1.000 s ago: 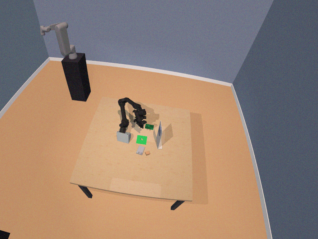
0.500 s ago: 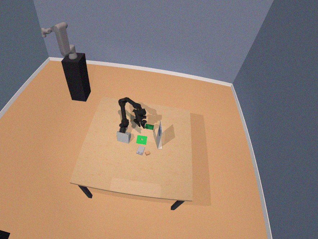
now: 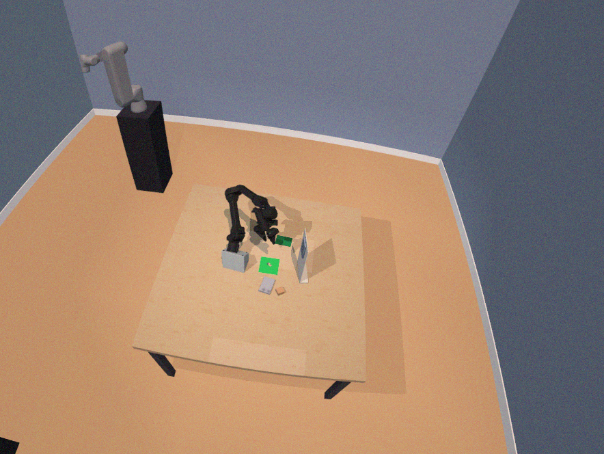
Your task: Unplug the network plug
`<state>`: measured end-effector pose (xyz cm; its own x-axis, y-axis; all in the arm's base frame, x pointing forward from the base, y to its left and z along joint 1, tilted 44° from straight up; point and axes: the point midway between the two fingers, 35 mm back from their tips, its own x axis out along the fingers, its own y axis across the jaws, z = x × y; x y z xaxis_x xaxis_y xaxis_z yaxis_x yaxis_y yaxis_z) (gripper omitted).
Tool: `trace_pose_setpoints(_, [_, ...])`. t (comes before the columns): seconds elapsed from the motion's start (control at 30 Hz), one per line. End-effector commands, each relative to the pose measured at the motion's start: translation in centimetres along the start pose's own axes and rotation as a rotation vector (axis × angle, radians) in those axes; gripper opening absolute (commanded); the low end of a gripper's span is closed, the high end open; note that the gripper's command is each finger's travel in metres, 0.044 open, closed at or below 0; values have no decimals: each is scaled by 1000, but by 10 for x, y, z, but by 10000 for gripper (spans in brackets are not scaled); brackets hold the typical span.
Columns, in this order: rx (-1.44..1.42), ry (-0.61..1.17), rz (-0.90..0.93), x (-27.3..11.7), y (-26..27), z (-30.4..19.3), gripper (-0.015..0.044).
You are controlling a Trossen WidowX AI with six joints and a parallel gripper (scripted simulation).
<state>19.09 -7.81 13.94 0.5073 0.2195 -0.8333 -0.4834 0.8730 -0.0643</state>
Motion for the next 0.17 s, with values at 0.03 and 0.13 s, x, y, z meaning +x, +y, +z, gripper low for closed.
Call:
trace_pose_setpoints(0.03, [-2, -2, 2, 0, 0, 0, 440])
trace_pose_setpoints(0.13, [-2, -2, 2, 0, 0, 0, 440])
